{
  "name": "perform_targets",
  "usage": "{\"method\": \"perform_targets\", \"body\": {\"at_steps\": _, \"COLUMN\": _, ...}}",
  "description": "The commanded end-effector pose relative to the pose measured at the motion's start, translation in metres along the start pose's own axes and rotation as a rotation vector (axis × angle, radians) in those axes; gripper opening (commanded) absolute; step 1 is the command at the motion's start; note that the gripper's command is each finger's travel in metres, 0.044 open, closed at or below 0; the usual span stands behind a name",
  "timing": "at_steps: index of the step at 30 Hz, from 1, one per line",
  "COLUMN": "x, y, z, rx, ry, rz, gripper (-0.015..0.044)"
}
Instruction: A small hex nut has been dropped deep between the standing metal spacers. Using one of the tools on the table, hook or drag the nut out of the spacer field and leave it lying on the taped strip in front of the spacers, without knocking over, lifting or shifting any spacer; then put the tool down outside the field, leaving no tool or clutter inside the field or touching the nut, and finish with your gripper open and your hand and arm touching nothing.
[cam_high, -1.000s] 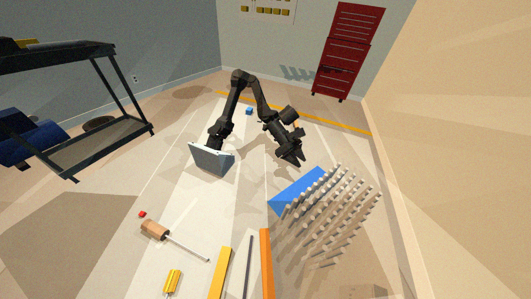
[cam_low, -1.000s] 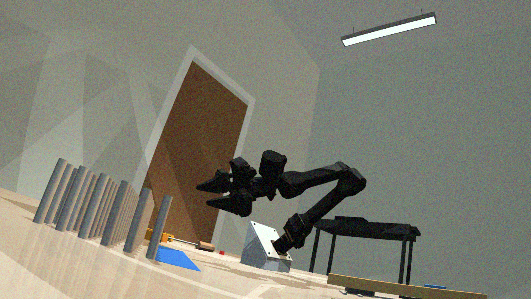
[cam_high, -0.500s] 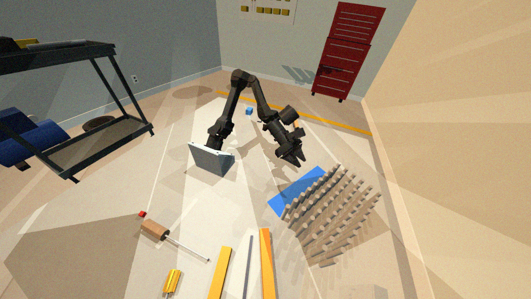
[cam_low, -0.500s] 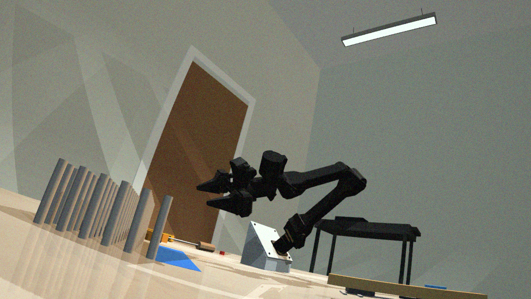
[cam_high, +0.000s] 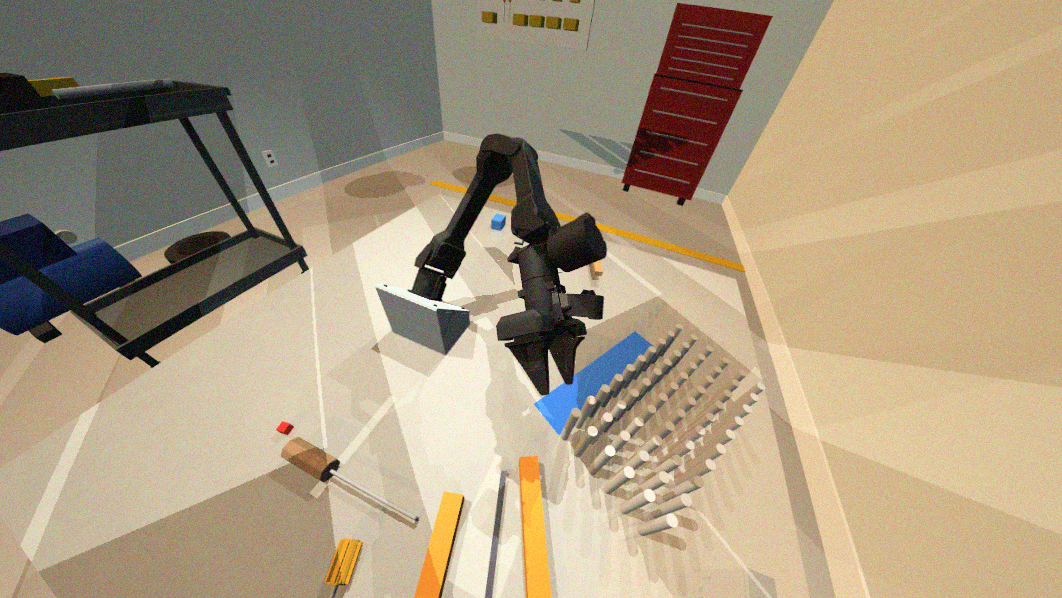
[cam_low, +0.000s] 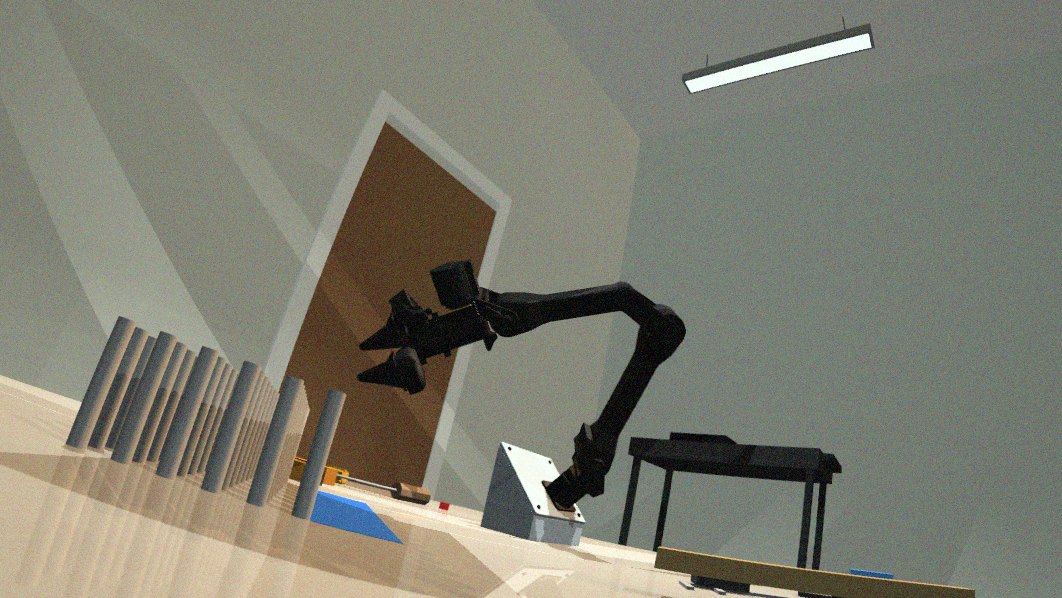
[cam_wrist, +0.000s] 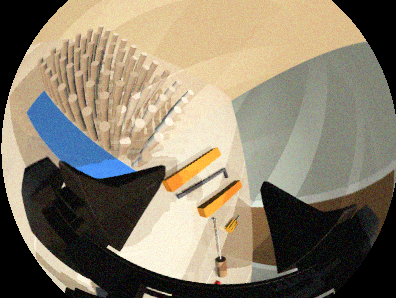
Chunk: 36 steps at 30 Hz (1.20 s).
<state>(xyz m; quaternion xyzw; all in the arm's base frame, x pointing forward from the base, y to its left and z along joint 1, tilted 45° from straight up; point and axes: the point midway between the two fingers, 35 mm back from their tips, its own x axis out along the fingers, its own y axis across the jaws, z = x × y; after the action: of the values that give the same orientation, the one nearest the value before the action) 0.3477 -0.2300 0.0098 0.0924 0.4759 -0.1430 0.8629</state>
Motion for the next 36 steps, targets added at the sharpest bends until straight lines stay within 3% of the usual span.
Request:
{"method": "perform_targets", "body": {"at_steps": 1, "x": 0.015, "y": -0.062, "z": -0.035, "rx": -0.005, "ry": 0.143, "rz": -0.020, "gripper": 0.0440}}
{"method": "perform_targets", "body": {"at_steps": 5, "x": 0.022, "y": -0.110, "z": -0.074, "rx": -0.004, "ry": 0.258, "rz": -0.001, "gripper": 0.0440}}
{"method": "perform_targets", "body": {"at_steps": 14, "x": 0.024, "y": -0.194, "z": -0.185, "rx": -0.028, "ry": 0.419, "rz": 0.233, "gripper": 0.0440}}
{"method": "perform_targets", "body": {"at_steps": 20, "x": 0.013, "y": -0.223, "z": -0.270, "rx": -0.017, "ry": 0.392, "rz": 0.441, "gripper": 0.0440}}
{"method": "perform_targets", "body": {"at_steps": 26, "x": -0.002, "y": -0.227, "z": -0.351, "rx": 0.005, "ry": 0.243, "rz": 0.629, "gripper": 0.0440}}
{"method": "perform_targets", "body": {"at_steps": 36, "x": -0.005, "y": -0.226, "z": -0.362, "rx": 0.009, "ry": 0.212, "rz": 0.651, "gripper": 0.0440}}
